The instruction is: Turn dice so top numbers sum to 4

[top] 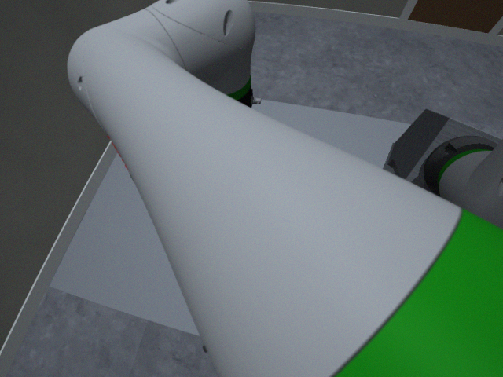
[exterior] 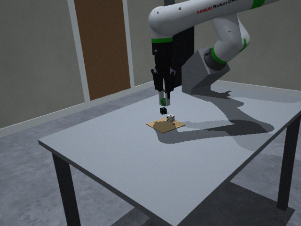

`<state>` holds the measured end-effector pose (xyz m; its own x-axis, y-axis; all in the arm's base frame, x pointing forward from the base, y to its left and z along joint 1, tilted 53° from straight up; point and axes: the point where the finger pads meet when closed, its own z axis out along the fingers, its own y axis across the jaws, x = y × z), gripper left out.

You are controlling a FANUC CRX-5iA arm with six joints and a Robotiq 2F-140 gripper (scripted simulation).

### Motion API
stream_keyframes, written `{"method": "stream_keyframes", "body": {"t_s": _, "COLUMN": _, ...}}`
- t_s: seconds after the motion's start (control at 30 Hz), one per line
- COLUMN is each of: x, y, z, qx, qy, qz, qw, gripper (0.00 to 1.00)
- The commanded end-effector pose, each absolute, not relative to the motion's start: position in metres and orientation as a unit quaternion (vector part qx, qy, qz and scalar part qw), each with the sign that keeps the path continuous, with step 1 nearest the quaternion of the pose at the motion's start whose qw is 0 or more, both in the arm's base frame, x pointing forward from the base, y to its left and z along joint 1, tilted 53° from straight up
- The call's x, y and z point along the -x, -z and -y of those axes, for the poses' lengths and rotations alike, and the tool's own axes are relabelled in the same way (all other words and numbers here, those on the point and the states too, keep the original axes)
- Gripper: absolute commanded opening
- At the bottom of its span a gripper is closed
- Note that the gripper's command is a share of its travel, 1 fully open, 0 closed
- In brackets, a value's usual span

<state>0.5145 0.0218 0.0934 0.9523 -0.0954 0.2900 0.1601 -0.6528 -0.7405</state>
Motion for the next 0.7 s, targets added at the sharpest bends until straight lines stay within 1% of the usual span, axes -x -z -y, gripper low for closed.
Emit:
{"method": "stream_keyframes", "body": {"t_s": 0.0, "x": -0.515, "y": -0.093, "z": -0.021, "qx": 0.896, "qy": 0.154, "qz": 0.018, "qw": 0.416, "gripper": 0.16}}
{"method": "stream_keyframes", "body": {"t_s": 0.3, "x": -0.516, "y": -0.091, "z": -0.024, "qx": 0.896, "qy": 0.154, "qz": 0.018, "qw": 0.416, "gripper": 0.16}}
{"method": "stream_keyframes", "body": {"t_s": 0.67, "x": -0.523, "y": -0.073, "z": -0.046, "qx": 0.896, "qy": 0.154, "qz": 0.018, "qw": 0.416, "gripper": 0.16}}
